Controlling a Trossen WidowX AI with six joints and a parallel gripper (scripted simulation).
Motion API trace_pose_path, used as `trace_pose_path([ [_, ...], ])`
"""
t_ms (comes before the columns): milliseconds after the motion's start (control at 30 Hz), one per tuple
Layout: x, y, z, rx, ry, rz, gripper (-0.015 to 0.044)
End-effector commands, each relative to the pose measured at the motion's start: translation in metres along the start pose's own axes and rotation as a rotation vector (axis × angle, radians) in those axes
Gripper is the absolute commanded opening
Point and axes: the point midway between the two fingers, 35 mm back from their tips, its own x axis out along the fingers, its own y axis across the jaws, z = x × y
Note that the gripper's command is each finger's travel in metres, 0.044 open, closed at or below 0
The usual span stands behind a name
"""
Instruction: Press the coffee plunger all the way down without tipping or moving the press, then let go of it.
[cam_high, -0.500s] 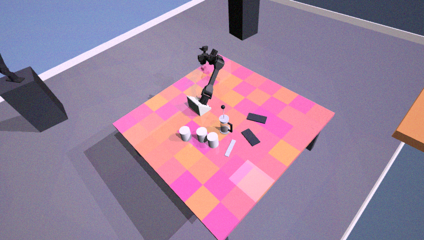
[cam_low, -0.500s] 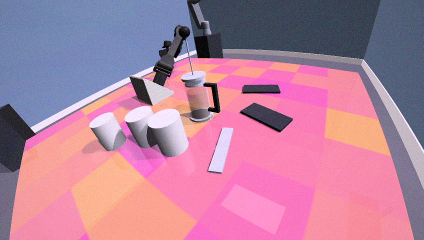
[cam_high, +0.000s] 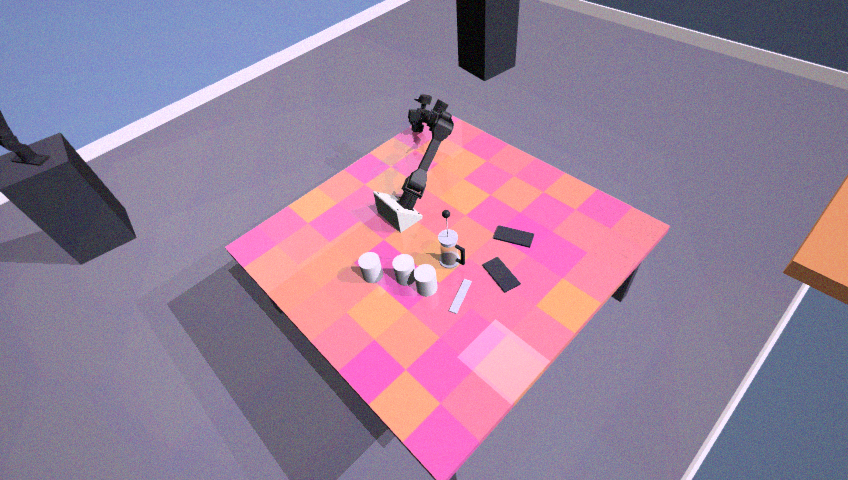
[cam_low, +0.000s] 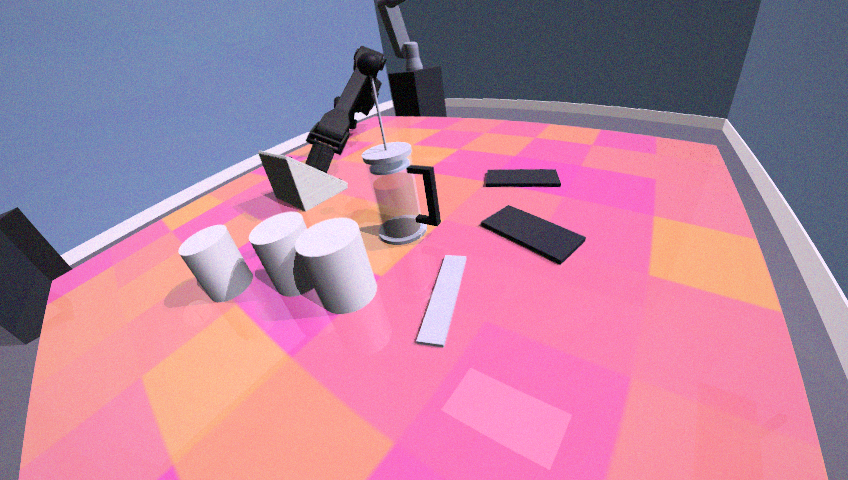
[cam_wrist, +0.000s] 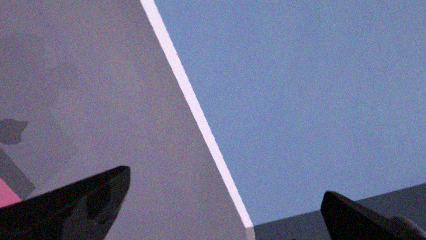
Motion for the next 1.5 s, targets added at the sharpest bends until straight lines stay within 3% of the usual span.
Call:
trace_pose_path([
  [0, -0.032, -0.012, -0.031, 0.102, 0.087, 0.004, 0.0440],
  [500, -0.128, -0.028, -0.117, 0.390, 0.382, -0.043, 0.0440],
  [1033, -0.367, -0.045, -0.217, 0.513, 0.948, -0.086, 0.0440],
  [1200, -0.397, -0.059, -0.218, 0.485, 1.029, -0.096, 0.0440],
  [1467, -0.484, -0.040, -0.221, 0.594, 1.232, -0.096, 0.0440],
])
